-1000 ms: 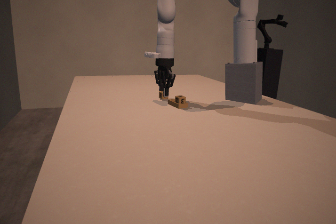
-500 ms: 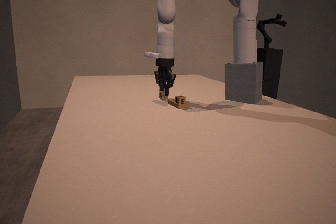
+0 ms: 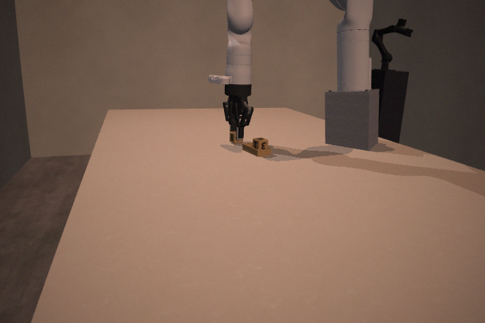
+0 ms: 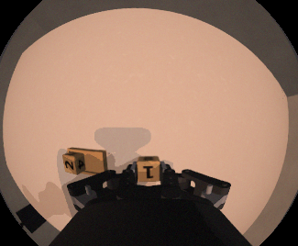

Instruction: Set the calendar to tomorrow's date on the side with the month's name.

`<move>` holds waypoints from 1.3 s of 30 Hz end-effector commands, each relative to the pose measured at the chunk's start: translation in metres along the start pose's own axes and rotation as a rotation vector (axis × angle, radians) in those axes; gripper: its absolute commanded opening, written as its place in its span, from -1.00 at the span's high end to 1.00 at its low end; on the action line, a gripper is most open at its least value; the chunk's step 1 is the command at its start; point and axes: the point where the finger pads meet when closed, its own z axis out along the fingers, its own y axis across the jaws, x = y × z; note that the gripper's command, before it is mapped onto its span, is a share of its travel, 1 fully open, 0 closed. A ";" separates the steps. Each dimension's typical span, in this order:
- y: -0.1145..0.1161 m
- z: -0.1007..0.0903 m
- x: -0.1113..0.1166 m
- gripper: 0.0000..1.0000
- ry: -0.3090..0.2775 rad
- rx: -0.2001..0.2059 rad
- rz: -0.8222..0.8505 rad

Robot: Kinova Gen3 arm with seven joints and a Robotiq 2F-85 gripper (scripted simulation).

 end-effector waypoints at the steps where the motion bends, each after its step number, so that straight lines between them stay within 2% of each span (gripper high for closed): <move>1: 0.000 0.000 0.004 0.47 0.010 -0.001 0.002; 39: 0.001 0.000 0.004 0.47 0.009 -0.001 0.015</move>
